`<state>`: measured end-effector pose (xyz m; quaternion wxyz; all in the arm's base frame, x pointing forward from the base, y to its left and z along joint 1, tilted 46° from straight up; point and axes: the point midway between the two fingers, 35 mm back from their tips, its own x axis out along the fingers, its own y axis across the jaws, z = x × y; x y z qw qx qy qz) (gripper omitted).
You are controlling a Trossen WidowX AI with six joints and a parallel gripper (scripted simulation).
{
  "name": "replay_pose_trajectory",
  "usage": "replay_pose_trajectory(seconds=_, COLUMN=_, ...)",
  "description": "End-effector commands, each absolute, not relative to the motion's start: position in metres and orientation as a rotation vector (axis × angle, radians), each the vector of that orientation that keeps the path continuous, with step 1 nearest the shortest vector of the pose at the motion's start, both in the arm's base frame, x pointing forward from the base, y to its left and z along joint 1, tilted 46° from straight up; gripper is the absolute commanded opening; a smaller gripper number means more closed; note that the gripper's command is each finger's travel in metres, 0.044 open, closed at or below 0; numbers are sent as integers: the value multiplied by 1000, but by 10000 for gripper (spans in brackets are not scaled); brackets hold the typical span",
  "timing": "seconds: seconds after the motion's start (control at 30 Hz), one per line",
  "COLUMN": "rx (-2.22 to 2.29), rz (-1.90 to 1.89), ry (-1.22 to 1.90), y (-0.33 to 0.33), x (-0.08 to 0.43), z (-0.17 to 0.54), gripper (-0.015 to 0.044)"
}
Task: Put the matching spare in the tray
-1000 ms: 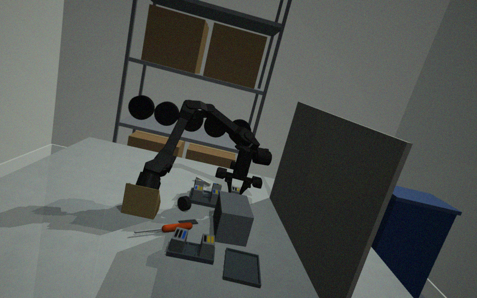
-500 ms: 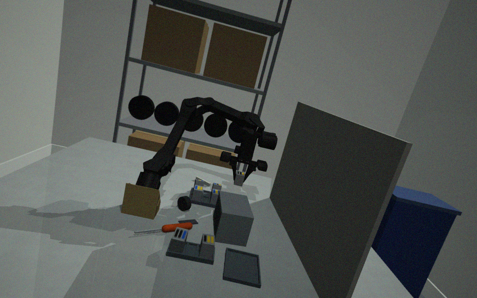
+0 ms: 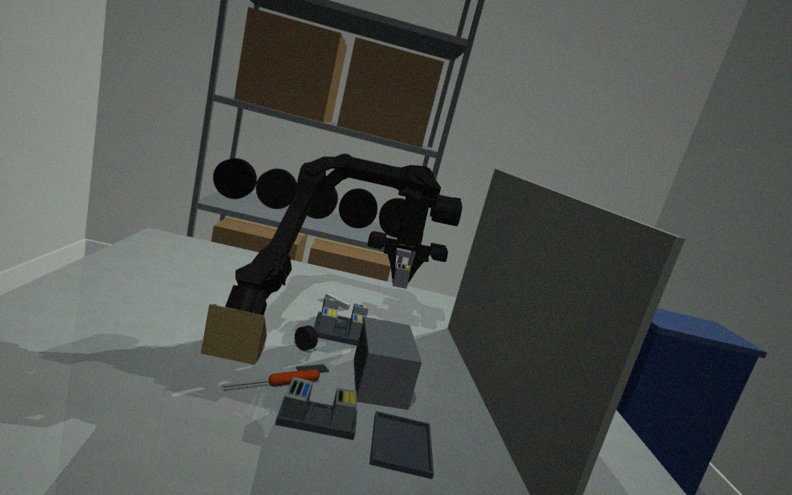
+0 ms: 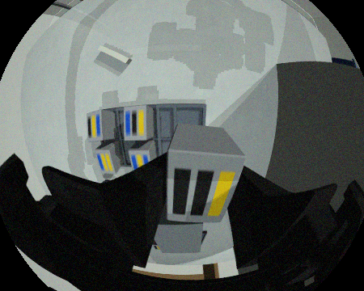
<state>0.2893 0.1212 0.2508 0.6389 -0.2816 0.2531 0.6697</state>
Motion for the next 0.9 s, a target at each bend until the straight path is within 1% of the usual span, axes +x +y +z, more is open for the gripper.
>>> replay_pose_trajectory(seconds=0.0, rx=-640, rz=1528, ry=572, y=118, x=290, z=254, gripper=0)
replay_pose_trajectory(seconds=0.4, rx=-649, rz=1495, ry=624, y=72, x=337, z=212, gripper=0)
replay_pose_trajectory(seconds=0.87, rx=-671, rz=1462, ry=678, y=-4, x=376, z=146, gripper=0)
